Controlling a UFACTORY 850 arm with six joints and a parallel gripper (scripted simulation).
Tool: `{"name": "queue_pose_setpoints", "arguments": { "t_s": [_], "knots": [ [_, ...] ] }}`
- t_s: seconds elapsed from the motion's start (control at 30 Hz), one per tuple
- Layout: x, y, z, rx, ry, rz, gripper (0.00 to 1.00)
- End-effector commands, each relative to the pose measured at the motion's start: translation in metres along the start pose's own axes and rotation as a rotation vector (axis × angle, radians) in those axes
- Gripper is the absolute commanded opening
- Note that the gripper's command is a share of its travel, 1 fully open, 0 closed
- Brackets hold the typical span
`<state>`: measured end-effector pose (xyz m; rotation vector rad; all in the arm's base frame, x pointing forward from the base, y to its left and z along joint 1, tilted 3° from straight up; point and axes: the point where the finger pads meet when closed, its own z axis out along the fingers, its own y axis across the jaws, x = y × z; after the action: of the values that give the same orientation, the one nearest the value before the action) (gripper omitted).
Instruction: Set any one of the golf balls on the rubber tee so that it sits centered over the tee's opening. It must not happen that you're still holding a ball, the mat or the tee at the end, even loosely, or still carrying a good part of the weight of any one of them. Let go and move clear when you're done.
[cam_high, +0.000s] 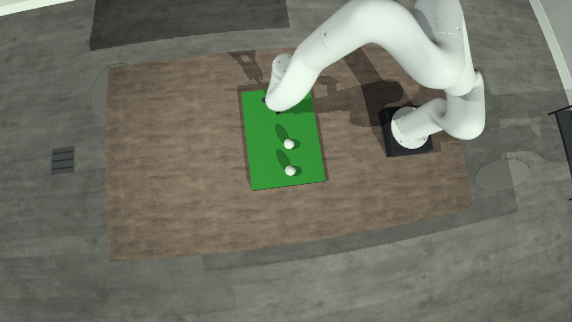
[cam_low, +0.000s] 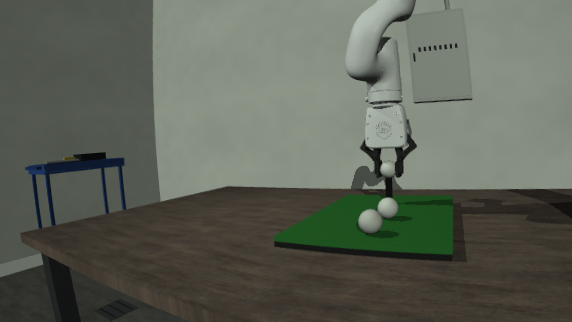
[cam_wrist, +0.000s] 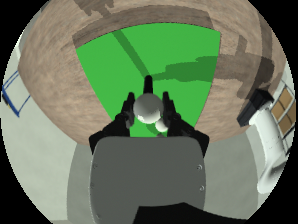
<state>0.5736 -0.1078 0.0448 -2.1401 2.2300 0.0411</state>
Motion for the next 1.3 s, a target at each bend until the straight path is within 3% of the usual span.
{"name": "queue_pose_setpoints", "arguments": {
  "t_s": [0.0, 0.13, 0.17, 1.27],
  "knots": [
    [0.0001, -0.0009, -0.0008, 0.002, 0.000, 0.000, 0.00],
    [0.0001, -0.0009, -0.0008, 0.002, 0.000, 0.000, 0.00],
    [0.0001, -0.0009, -0.0008, 0.002, 0.000, 0.000, 1.00],
    [0.0001, -0.0009, -0.0008, 0.002, 0.000, 0.000, 1.00]
  ]
}}
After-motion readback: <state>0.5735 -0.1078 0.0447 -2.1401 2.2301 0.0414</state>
